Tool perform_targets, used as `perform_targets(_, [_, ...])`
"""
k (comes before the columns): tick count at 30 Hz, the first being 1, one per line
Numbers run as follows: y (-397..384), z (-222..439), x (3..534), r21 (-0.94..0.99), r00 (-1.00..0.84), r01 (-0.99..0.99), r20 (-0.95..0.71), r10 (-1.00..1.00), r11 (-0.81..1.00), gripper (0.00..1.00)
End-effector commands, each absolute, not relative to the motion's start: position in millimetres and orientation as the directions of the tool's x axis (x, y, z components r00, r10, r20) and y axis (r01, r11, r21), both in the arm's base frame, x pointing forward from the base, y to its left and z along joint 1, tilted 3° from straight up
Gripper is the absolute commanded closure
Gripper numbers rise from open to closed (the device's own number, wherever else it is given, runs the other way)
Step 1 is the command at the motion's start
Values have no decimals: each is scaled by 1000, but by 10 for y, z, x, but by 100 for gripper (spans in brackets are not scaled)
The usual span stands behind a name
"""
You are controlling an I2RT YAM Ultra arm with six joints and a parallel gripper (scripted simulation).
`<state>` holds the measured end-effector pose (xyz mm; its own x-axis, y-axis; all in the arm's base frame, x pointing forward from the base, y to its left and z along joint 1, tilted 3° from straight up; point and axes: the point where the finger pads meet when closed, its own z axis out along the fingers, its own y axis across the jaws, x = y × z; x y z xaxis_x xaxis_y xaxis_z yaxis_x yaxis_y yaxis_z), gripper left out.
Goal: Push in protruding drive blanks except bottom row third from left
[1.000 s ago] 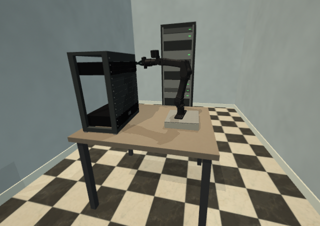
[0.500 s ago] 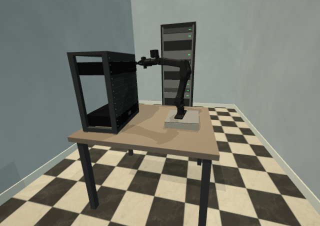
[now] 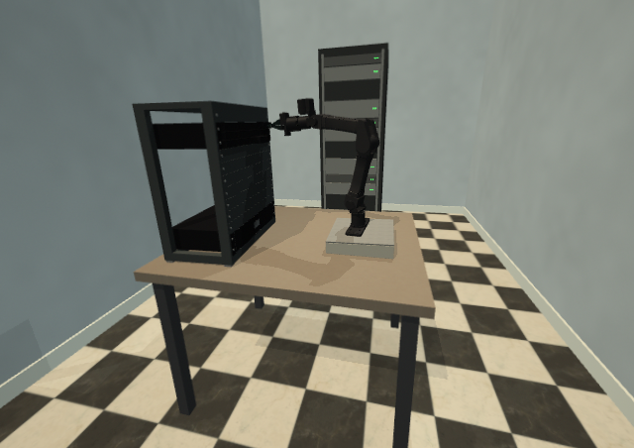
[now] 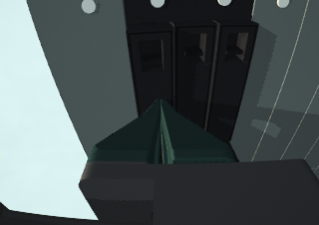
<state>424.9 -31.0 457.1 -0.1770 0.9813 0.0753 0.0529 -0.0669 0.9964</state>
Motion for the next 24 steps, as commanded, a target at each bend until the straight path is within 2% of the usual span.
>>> perform_targets(1, [-276,4898,4258,999,-181,-37,22,983,-30,100])
perform_targets(24, [-269,4934,4284,999,-181,-37,23,983,-30,100])
